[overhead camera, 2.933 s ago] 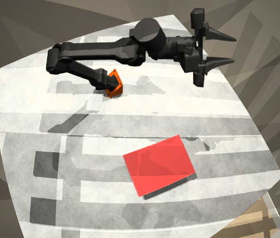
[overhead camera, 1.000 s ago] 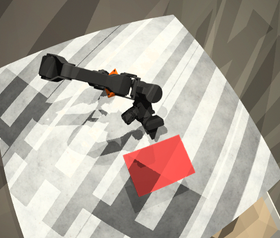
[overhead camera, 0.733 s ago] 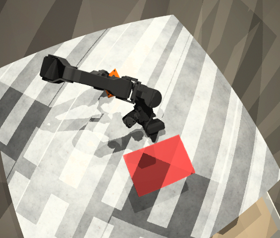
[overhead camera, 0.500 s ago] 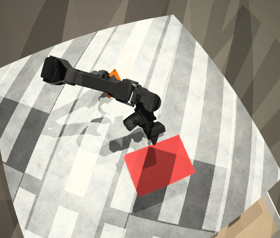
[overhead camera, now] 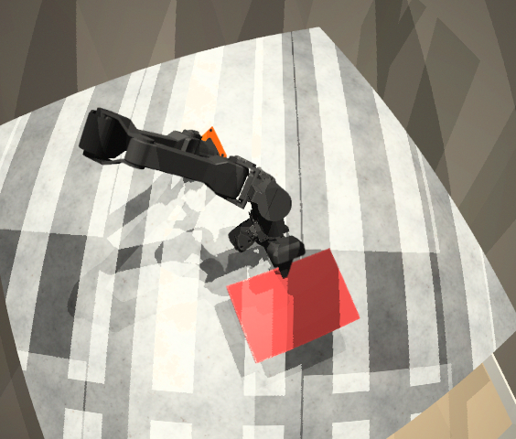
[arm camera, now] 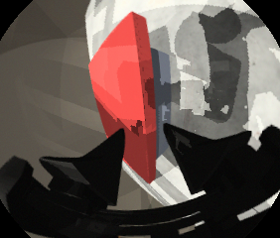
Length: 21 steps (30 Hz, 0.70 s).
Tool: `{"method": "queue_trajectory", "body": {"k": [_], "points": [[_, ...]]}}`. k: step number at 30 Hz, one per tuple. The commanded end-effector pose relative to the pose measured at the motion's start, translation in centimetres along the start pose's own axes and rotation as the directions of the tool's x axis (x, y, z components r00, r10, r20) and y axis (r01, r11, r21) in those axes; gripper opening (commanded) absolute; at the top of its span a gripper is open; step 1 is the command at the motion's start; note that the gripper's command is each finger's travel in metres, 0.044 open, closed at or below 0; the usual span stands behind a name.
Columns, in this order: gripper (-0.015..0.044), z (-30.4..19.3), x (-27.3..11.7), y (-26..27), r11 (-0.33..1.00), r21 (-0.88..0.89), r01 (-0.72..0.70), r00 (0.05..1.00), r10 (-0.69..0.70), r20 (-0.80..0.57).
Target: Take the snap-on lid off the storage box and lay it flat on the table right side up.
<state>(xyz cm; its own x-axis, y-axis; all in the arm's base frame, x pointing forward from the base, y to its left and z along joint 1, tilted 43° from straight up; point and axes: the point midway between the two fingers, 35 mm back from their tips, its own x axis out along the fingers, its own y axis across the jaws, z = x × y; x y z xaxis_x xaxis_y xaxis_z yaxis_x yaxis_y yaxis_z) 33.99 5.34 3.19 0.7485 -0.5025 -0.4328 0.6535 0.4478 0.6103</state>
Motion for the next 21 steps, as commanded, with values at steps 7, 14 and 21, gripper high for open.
{"method": "queue_trajectory", "body": {"k": [7, 14, 21], "points": [[0.0117, -0.12, 0.42, -0.25, 1.000, -0.011, 0.003, 1.000, -0.003, -0.003], [0.0070, -0.12, 0.42, -0.25, 1.000, -0.011, 0.003, 1.000, -0.003, -0.003], [0.0000, -0.06, 0.39, -0.17, 1.000, -0.008, 0.002, 1.000, -0.002, -0.001]]}}
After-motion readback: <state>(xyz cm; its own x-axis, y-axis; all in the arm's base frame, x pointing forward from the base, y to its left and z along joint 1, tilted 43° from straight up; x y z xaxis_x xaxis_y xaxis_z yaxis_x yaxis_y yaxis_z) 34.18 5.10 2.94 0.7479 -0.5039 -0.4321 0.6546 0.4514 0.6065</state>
